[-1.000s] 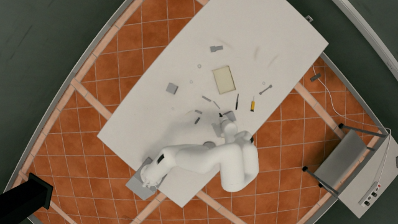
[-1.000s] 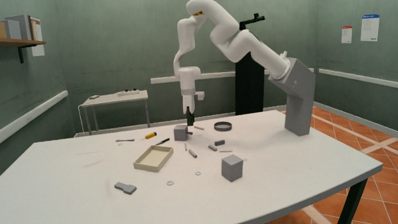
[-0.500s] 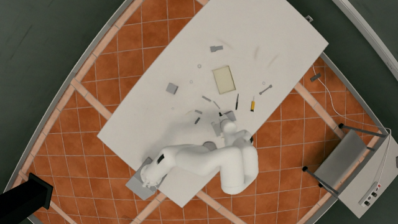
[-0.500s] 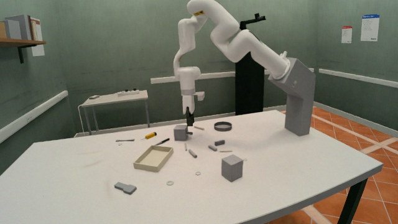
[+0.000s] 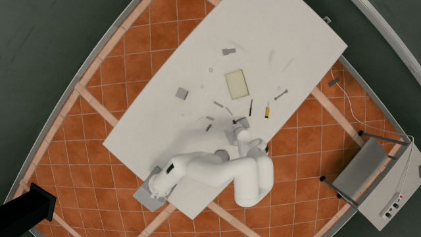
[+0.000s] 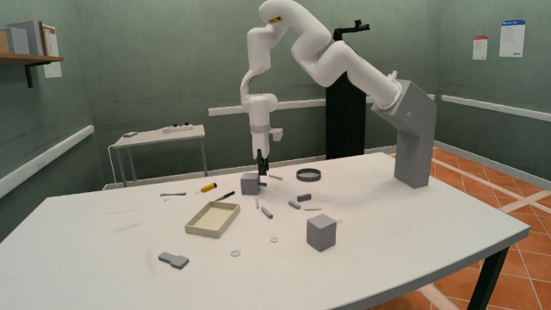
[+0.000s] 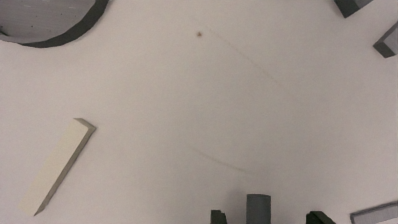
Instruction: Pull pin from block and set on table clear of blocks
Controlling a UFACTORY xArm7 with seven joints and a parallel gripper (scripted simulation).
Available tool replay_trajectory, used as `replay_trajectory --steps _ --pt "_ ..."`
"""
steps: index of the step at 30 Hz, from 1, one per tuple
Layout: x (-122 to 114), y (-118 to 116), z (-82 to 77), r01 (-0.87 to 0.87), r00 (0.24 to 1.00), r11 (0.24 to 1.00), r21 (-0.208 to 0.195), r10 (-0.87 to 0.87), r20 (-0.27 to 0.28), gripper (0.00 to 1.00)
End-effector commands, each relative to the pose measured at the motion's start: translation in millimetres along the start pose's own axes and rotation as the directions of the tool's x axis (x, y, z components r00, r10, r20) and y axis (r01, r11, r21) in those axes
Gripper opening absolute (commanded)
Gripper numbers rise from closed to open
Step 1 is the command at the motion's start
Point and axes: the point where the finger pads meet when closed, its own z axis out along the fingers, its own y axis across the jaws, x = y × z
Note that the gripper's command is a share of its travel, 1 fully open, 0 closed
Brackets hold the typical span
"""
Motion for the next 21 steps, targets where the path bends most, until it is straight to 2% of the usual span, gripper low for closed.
replay_trajectory --steps 1,21 --pt "-2.4 -6.7 4.1 -0.011 1.0 1.0 0.01 0.011 0.006 0.47" --pt "-2.5 -5.9 10.5 -0.013 1.0 1.0 0.012 0.013 0.009 0.47"
